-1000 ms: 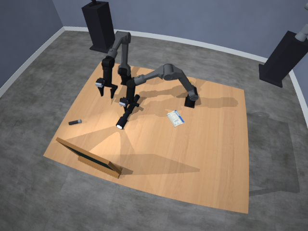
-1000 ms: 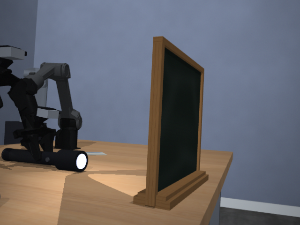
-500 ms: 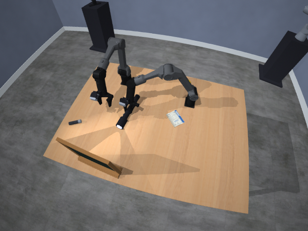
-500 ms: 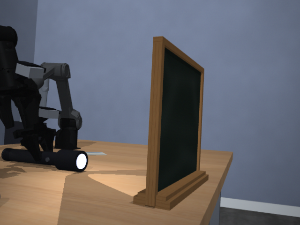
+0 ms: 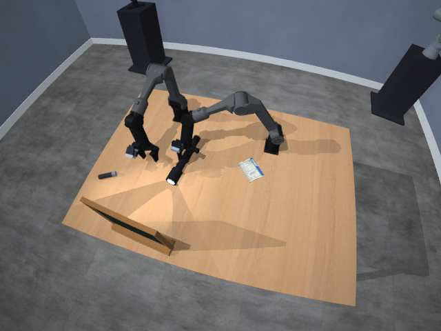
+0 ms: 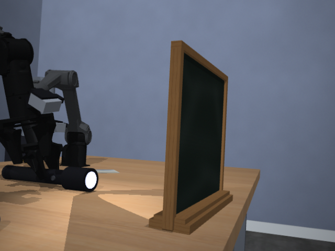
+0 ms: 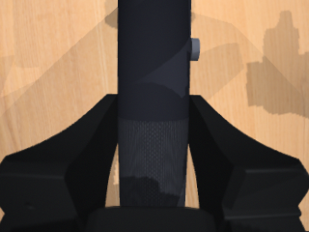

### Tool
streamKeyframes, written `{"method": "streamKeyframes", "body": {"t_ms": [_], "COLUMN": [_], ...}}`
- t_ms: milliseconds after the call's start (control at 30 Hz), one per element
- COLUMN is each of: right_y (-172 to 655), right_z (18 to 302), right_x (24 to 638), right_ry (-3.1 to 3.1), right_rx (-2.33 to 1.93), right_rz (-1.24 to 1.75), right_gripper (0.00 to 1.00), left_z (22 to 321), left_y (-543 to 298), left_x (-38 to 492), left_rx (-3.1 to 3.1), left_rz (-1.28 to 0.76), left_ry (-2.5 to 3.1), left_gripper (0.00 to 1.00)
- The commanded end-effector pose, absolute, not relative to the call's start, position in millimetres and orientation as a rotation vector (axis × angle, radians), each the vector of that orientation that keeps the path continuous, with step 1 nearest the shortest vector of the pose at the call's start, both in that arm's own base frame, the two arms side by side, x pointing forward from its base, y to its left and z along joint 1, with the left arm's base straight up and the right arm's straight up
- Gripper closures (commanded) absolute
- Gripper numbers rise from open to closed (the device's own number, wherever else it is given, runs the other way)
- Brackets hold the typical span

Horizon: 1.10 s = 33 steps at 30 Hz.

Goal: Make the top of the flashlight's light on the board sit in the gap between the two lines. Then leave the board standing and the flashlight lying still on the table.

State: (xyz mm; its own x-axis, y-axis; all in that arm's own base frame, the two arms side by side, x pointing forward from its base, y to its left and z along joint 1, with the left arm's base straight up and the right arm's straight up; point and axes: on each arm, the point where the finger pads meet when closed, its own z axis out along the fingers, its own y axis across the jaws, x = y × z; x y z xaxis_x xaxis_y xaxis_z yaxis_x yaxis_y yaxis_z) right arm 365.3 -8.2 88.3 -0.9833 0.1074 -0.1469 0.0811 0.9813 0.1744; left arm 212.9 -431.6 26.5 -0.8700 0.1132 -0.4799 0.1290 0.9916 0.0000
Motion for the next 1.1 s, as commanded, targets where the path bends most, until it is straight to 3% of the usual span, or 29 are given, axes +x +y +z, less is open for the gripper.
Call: {"method": "streamKeyframes", "body": {"t_ms": [0,100,667,1067], "right_y": [-9,-7,99,111], "right_z": [80,61,78,72], "right_x": [370,380,397,397], "right_ry": [3.003,3.067,3.097,3.100], "right_rx": [0.152,0.166,0.184,0.178], "right_rz": [0.280,0.347,0.372,0.374], "right_gripper": [0.00,0.00,0.00,0.00], "left_z": [27,27,27,27], "left_y": [-432,-432,-432,-432], "left_x": [213,213,213,213], "left_rx": [0.170,0.170,0.170,0.170], "left_rz": [-0.045,-0.045,-0.045,-0.045], "left_ry": [2.636,2.636,2.636,2.636], "left_gripper": [0.63,0.63,0.63,0.63]}}
